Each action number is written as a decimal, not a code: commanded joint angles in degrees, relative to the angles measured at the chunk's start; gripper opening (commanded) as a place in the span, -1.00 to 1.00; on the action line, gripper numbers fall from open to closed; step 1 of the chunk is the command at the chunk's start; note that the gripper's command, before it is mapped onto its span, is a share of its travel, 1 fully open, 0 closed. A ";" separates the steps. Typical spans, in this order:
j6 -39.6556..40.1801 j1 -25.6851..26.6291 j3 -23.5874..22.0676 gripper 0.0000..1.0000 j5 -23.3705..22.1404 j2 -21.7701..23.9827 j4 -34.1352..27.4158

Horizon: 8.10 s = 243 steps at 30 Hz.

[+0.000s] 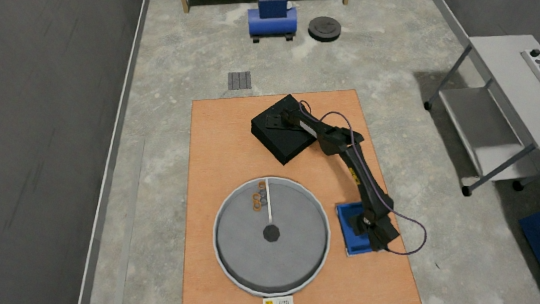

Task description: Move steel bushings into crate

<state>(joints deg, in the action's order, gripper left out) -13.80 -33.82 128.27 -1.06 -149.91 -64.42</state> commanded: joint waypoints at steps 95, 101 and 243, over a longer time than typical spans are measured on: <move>0.80 1.15 -3.46 -1.00 0.72 2.67 1.97; 0.80 1.15 -3.46 -1.00 0.72 2.67 1.97; 0.91 1.29 17.25 -0.72 0.72 4.44 -20.25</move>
<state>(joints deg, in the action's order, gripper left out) -13.28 -33.43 143.31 -1.15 -145.73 -84.23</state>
